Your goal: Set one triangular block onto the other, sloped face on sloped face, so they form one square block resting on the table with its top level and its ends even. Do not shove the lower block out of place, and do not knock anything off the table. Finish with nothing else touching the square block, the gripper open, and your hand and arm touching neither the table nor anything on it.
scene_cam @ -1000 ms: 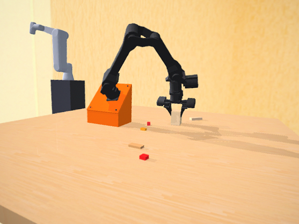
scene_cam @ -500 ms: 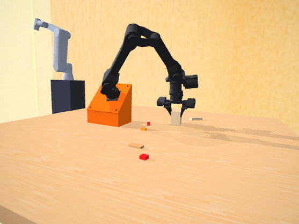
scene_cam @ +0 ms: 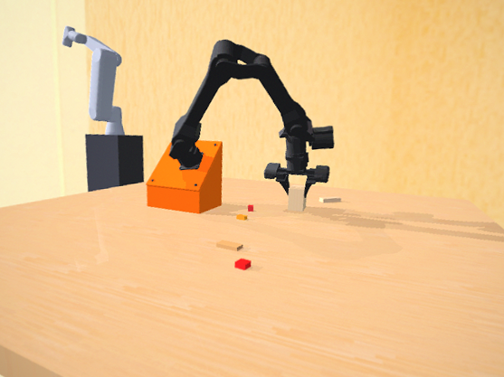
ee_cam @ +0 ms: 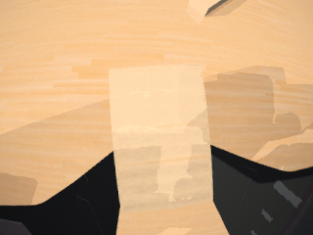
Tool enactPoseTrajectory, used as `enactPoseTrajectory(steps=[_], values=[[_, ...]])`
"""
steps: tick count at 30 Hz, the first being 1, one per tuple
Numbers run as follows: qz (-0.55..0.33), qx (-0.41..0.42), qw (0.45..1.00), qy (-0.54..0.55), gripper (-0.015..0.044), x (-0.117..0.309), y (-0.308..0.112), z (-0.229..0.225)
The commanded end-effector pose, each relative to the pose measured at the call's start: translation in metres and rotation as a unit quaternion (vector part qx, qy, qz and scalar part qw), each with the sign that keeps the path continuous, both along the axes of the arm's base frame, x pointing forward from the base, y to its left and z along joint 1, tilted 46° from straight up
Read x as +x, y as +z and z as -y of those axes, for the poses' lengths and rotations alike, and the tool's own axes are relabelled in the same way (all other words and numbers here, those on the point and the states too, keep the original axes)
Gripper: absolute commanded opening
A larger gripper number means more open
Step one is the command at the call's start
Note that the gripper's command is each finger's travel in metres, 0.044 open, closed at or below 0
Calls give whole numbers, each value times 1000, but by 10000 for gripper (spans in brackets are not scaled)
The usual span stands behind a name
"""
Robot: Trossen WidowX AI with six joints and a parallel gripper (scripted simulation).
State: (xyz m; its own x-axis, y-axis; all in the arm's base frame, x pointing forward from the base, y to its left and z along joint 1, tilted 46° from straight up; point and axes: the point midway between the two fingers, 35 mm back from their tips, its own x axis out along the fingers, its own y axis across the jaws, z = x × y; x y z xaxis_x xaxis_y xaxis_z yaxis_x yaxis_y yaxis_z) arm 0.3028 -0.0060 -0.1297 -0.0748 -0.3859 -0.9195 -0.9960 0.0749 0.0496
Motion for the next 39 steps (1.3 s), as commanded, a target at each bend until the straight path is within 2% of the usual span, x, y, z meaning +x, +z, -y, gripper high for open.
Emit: enactPoseTrajectory(steps=[1,16,25,33,39], values=[[0,0,1000,0,53,0,0,0],[0,0,1000,0,440,0,0,0],[0,0,1000,0,440,1,3,-1],[0,1,1000,0,440,9,99,-42],[0,1,1000,0,440,9,101,-43]])
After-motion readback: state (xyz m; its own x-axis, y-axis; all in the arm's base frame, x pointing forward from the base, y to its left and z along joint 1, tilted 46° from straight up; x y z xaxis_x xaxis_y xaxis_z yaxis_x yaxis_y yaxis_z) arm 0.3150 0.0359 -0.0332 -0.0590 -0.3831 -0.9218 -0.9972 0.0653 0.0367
